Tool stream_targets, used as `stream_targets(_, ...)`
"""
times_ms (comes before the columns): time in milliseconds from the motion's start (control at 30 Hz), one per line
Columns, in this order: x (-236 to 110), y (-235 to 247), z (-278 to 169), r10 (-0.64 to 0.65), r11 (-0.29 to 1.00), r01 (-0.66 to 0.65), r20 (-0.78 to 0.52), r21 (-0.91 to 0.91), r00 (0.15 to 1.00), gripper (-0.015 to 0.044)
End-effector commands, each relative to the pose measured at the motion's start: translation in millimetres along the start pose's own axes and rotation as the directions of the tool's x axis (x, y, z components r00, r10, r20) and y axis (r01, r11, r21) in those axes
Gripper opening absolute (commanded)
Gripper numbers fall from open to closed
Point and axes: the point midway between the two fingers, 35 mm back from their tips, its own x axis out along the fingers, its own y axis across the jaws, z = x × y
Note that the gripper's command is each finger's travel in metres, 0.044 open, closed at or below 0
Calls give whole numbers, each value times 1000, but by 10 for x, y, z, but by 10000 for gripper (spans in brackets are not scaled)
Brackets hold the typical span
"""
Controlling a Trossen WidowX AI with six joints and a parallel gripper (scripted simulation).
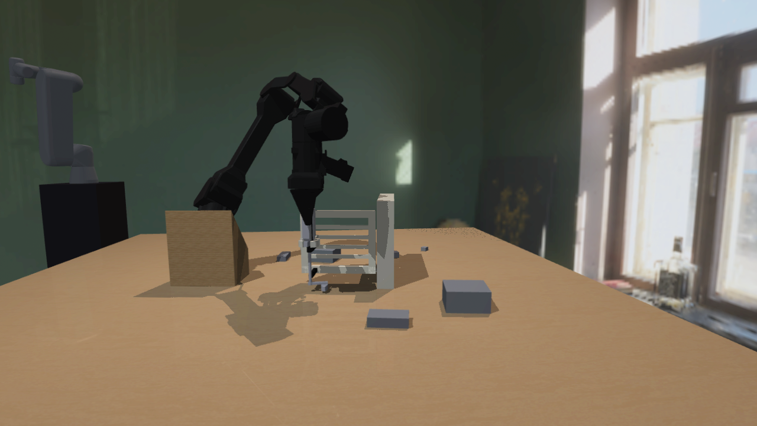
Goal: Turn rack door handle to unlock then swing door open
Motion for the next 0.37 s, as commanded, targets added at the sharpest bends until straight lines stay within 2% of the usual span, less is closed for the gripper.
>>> stream_targets(0,-74,-13,8,-7,1000,7,-1,-6,1000,284)
stream_targets(333,-224,-13,7,-7,1000,7,-1,-6,1000,284)
